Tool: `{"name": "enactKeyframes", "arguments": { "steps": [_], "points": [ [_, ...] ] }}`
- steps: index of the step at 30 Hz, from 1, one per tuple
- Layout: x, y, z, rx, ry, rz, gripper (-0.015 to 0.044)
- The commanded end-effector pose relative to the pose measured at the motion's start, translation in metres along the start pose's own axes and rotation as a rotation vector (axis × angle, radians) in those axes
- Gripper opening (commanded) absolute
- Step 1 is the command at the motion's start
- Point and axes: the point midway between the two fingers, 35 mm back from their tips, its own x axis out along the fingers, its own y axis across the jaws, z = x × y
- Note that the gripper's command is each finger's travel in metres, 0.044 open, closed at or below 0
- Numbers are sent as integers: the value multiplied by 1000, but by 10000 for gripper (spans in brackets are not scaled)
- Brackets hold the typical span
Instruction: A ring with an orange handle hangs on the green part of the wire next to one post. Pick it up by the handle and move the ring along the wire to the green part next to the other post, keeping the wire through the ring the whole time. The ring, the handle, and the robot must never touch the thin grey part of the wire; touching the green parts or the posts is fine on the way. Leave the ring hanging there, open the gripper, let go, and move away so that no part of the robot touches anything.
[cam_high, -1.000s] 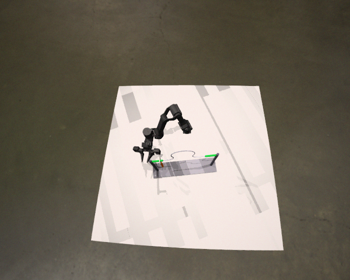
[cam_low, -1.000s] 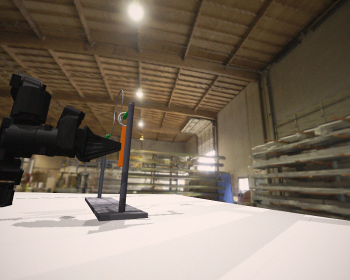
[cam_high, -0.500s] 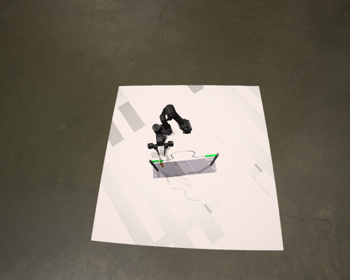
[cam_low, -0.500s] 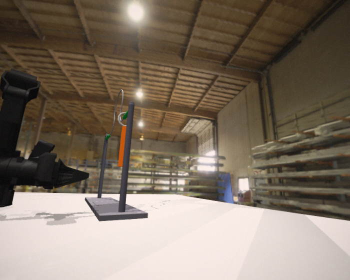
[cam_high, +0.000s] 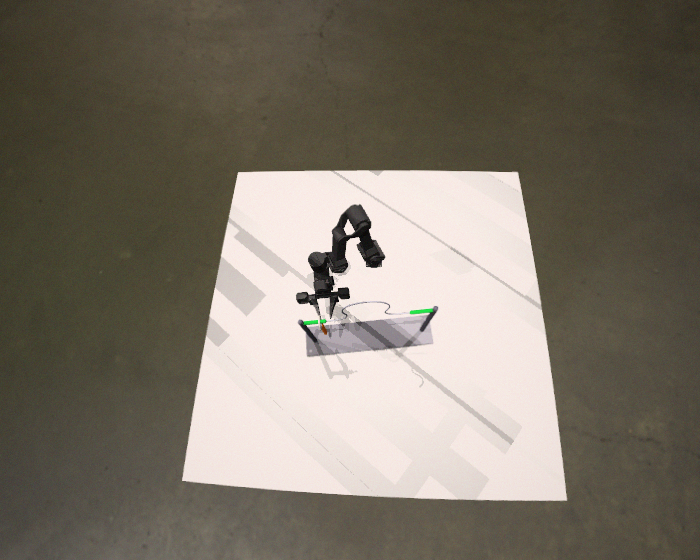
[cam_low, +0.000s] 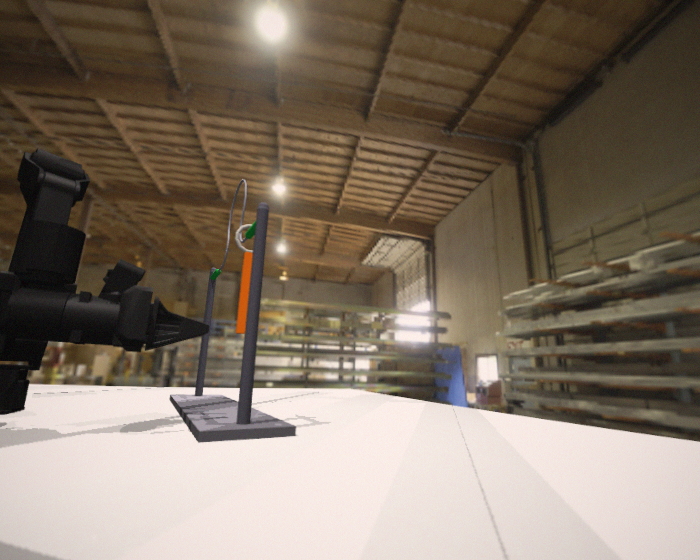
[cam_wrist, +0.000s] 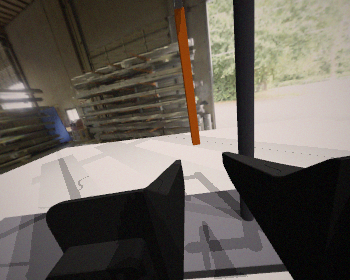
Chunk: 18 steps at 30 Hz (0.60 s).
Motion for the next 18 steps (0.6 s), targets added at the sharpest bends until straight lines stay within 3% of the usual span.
{"name": "enactKeyframes", "arguments": {
  "steps": [1, 18],
  "points": [
    [12, -1, 17, 17, -14, -18, 160],
    [29, -3, 18, 17, -15, -18, 160]
  ]
}}
